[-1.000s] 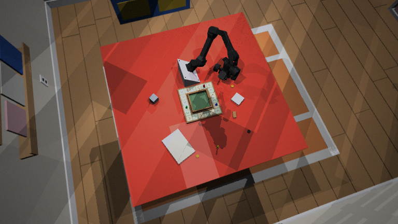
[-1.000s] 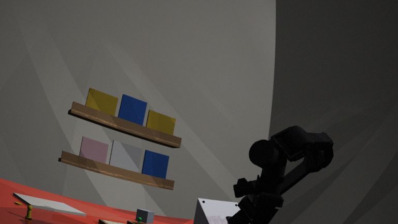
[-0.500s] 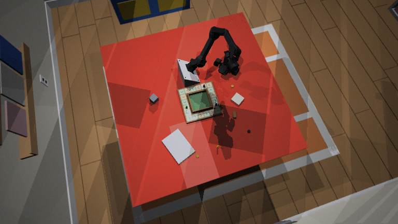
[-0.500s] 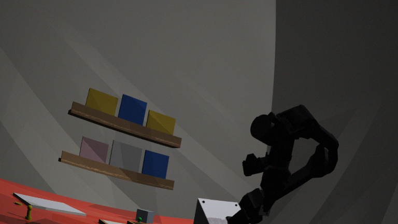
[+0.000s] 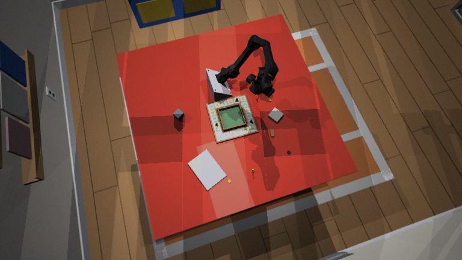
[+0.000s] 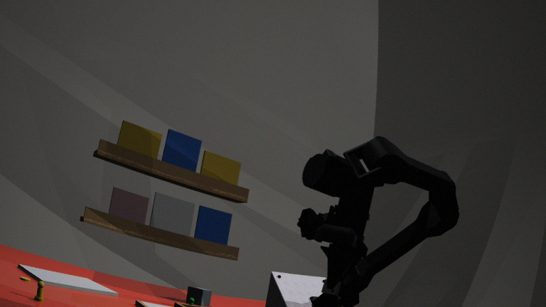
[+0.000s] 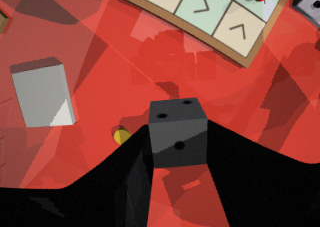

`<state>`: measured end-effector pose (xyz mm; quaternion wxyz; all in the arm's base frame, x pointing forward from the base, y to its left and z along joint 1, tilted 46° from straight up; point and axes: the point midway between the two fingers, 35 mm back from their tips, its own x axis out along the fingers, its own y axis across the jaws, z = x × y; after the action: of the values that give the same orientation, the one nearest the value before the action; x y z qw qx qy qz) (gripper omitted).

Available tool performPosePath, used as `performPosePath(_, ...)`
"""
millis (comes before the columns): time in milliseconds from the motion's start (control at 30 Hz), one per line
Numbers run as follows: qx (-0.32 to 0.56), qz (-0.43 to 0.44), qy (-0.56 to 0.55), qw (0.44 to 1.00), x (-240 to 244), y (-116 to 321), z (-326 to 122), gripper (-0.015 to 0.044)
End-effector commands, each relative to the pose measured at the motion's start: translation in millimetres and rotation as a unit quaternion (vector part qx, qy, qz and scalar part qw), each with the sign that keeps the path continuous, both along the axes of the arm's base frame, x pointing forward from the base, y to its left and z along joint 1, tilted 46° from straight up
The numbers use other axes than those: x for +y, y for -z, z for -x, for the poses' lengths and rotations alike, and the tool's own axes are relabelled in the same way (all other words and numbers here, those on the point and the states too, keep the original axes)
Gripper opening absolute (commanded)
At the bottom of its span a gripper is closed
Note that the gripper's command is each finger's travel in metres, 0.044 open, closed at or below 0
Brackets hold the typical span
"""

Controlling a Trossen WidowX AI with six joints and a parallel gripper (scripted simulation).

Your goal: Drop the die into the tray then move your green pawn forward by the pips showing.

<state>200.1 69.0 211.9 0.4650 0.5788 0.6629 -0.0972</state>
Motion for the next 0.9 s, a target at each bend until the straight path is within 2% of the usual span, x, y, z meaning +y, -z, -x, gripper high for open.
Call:
performPosePath(0, 0.017, 0.002, 0.015, 1.0, -9.9, 11.0, -12.9, 0.0)
performPosePath(867, 0.144, -0.016, 0.114, 0.983, -81.1, 106.0, -68.9, 0.0)
